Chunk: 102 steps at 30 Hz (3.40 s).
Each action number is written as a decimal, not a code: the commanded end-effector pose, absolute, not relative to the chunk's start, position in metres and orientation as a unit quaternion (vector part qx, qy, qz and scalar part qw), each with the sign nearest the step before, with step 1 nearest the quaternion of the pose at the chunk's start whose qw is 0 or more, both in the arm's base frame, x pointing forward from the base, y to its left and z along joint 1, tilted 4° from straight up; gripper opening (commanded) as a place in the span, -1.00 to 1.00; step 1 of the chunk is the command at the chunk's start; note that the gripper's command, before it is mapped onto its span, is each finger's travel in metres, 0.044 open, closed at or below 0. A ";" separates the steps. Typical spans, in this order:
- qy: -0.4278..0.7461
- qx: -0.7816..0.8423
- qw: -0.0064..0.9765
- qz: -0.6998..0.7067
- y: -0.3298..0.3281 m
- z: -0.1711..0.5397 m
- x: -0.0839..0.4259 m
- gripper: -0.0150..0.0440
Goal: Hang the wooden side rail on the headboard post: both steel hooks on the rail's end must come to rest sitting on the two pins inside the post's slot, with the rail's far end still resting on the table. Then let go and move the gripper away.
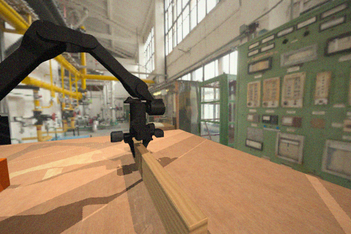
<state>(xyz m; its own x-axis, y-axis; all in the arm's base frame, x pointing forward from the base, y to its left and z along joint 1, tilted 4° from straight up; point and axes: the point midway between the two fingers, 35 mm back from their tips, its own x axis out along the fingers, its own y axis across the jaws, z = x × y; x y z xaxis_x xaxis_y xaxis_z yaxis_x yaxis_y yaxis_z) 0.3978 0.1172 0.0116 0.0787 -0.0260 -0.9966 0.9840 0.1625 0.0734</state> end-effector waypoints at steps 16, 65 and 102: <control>0.509 0.470 0.570 -0.441 0.118 0.021 0.399 -0.49; 0.509 0.470 0.570 -0.441 0.118 0.029 0.399 -0.49; 0.509 0.470 0.570 -0.441 0.118 0.035 0.398 -0.49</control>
<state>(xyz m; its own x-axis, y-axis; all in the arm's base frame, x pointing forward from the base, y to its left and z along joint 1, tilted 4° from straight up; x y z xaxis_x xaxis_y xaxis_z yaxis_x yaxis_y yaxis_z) 0.3946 0.1170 0.0251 0.0689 -0.0296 -0.9972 0.9841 0.1660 0.0631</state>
